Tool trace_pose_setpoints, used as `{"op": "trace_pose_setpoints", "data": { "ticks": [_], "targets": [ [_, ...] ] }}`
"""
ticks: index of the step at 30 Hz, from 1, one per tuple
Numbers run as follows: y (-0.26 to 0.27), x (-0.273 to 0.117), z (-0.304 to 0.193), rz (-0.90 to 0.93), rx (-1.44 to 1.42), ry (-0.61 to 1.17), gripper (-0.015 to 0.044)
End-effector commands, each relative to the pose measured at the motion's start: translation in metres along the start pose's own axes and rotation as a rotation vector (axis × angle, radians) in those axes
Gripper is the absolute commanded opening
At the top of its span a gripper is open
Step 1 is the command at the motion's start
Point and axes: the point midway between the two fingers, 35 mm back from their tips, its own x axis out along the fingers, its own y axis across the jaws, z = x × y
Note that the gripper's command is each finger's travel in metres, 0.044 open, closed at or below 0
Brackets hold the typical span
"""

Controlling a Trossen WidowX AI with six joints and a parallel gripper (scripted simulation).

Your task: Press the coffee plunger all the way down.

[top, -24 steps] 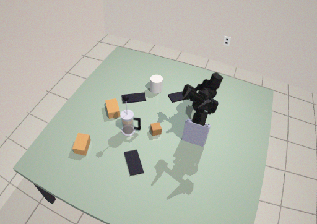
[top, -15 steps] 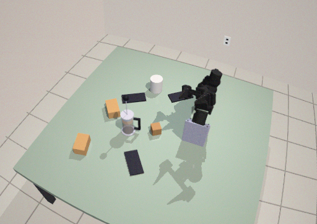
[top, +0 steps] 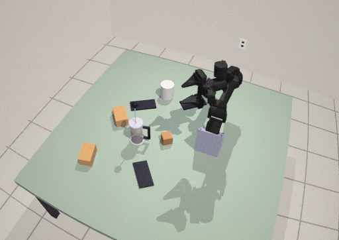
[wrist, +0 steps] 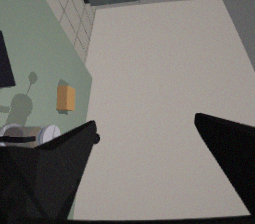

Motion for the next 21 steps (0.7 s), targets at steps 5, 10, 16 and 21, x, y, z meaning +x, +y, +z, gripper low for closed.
{"op": "trace_pose_setpoints", "data": {
  "ticks": [5,10,16,21],
  "targets": [
    [-0.006,0.075,-0.055,0.114,0.963,0.377,0.044],
    [0.003,0.108,-0.077,0.078,1.312,0.546,0.044],
    [0.021,0.143,-0.102,-0.015,1.654,0.73,0.044],
    [0.034,0.15,-0.106,-0.031,1.694,0.754,0.044]
  ]
}}
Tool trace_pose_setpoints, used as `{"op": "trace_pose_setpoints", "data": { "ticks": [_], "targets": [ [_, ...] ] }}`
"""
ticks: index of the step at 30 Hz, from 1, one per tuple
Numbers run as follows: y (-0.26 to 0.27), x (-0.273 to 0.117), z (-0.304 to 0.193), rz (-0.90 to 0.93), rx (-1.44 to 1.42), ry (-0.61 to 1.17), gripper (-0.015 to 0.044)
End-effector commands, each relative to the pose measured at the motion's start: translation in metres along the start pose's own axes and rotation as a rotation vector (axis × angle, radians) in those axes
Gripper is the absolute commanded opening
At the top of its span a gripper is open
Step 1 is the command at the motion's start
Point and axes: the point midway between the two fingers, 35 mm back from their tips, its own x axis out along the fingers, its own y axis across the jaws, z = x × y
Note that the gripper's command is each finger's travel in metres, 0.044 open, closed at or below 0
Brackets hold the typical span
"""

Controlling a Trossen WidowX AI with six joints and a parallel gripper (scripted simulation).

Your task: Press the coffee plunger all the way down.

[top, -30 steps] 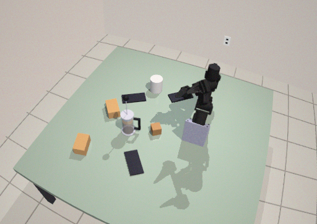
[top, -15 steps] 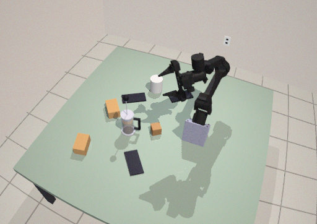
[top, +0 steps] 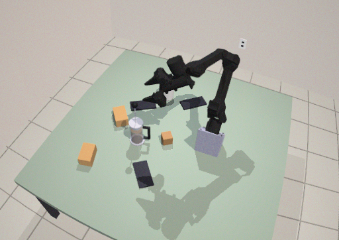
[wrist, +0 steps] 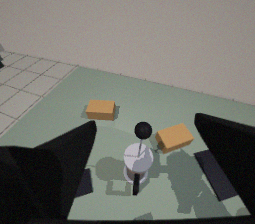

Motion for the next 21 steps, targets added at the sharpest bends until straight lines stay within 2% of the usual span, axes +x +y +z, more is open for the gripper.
{"op": "trace_pose_setpoints", "data": {
  "ticks": [1,6,21],
  "targets": [
    [-0.003,0.028,-0.016,-0.045,0.14,0.051,0.044],
    [-0.002,0.047,-0.051,-0.052,0.142,0.05,0.044],
    [-0.002,0.065,-0.052,-0.051,0.142,0.05,0.044]
  ]
}}
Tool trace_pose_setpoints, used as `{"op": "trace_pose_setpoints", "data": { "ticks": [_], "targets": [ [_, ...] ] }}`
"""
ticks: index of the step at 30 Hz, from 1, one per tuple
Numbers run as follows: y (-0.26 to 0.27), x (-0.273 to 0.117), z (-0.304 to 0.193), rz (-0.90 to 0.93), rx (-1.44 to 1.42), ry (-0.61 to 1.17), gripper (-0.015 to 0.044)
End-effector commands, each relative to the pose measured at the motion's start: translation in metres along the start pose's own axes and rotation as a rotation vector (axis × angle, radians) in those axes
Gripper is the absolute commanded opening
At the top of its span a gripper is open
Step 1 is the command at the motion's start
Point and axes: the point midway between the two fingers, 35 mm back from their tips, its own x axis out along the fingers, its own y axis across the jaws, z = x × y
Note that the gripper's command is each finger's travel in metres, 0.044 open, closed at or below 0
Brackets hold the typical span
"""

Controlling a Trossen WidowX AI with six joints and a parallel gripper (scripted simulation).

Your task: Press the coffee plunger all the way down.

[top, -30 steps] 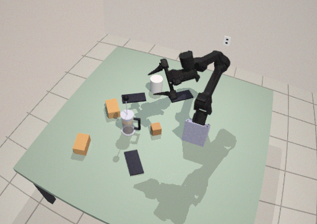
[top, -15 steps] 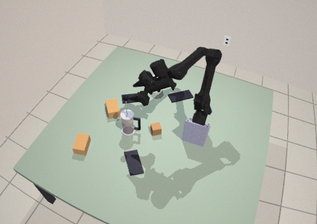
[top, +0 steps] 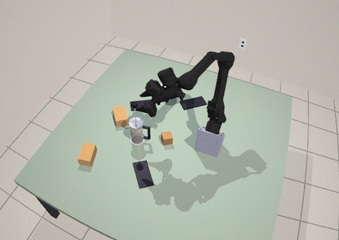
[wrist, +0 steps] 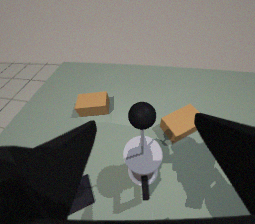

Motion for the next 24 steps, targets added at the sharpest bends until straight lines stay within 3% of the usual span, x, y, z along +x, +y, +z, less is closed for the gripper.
{"op": "trace_pose_setpoints", "data": {
  "ticks": [1,17,24],
  "targets": [
    [0.001,0.005,0.0,0.004,-0.003,-0.001,0.044],
    [0.0,0.028,0.0,0.003,-0.004,-0.003,0.044],
    [0.0,0.028,0.0,0.003,-0.004,-0.003,0.0256]
  ]
}}
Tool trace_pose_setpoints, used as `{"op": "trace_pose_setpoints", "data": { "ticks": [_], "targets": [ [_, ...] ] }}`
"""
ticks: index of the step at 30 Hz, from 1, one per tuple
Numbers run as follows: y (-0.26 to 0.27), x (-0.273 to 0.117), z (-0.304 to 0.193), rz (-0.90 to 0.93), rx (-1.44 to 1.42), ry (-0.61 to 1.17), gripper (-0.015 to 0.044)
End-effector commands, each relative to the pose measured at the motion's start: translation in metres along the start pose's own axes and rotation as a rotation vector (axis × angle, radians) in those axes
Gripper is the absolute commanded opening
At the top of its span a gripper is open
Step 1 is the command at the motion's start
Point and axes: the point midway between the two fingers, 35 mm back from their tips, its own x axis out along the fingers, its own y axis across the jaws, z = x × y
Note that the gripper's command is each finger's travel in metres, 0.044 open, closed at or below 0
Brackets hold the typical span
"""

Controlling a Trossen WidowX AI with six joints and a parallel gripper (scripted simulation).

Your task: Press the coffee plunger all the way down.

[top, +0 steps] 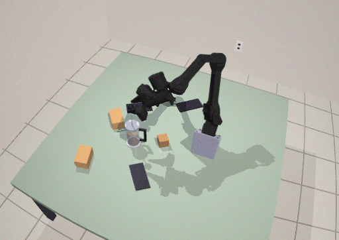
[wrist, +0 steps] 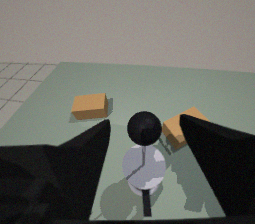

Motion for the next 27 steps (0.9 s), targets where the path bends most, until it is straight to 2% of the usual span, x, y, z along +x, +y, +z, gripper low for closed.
{"op": "trace_pose_setpoints", "data": {
  "ticks": [1,4,9,27],
  "targets": [
    [0.001,0.0,0.0,0.004,-0.003,-0.002,0.023],
    [0.001,0.0,0.0,0.004,-0.003,-0.002,0.0151],
    [0.001,0.0,0.0,0.004,-0.003,-0.002,0.0119],
    [0.002,0.012,-0.012,0.005,-0.003,0.0,0.0119]
  ]
}}
